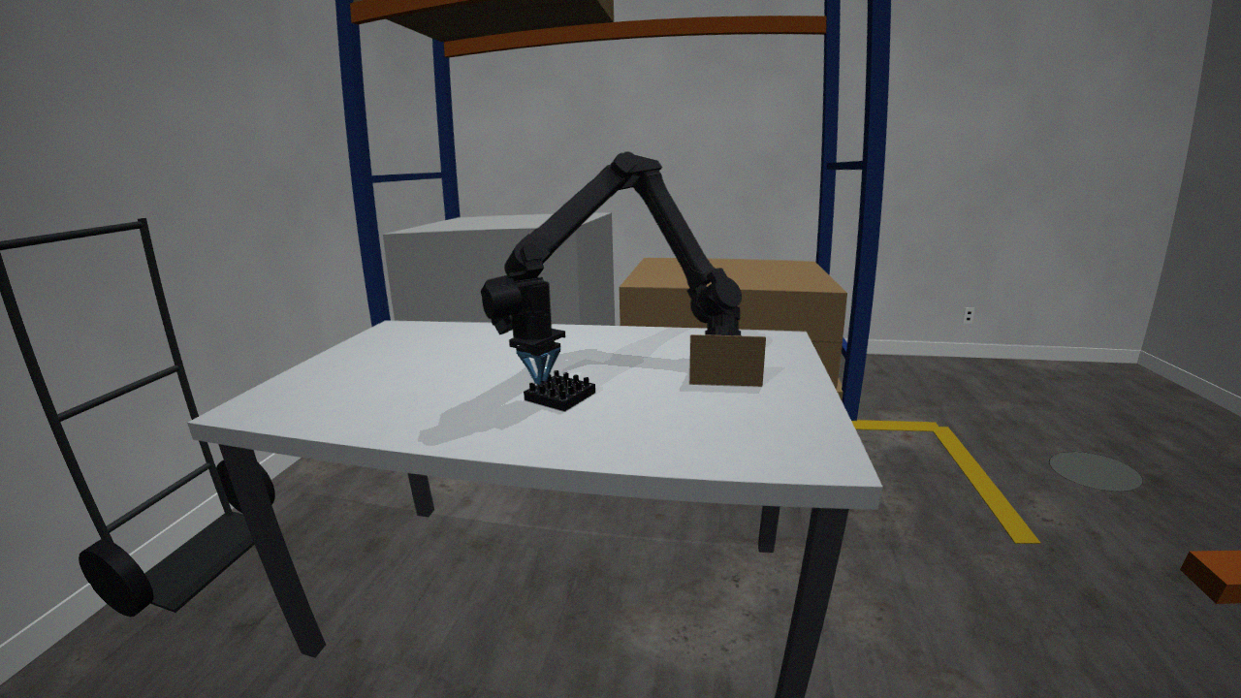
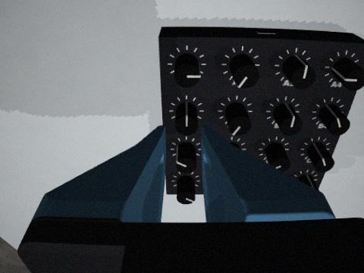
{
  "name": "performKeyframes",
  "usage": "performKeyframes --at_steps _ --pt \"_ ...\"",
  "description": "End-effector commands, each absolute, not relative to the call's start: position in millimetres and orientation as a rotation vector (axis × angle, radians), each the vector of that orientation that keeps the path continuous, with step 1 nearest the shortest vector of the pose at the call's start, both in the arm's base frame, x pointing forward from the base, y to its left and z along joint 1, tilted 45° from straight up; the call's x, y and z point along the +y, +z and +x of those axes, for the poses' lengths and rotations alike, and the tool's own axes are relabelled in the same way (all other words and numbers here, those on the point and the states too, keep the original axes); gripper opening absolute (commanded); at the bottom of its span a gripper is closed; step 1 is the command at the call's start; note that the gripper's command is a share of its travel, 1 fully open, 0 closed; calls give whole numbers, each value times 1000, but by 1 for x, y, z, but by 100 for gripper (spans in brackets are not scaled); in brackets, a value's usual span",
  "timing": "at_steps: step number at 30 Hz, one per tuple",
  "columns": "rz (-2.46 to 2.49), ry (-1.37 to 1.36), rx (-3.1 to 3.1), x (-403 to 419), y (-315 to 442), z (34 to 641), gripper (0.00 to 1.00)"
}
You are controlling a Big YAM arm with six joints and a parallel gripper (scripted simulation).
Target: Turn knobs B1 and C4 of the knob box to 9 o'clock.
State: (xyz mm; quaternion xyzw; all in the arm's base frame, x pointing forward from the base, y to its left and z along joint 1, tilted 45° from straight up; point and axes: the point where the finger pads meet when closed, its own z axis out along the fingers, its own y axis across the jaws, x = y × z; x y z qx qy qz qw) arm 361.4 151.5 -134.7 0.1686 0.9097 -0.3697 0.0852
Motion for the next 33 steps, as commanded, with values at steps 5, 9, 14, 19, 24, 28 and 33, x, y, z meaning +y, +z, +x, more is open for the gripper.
performKeyframes --at_steps 5,9,14,19,24,28,33 --pt "510 -1103 2713 147 -137 367 18" --pt "510 -1103 2713 147 -137 367 18" --pt "510 -1103 2713 147 -137 366 18" --pt "522 -1094 2709 147 -136 365 18" --pt "522 -1079 2701 154 -132 361 18" --pt "520 -1064 2699 158 -131 365 18" --pt "518 -1059 2699 160 -131 367 18"
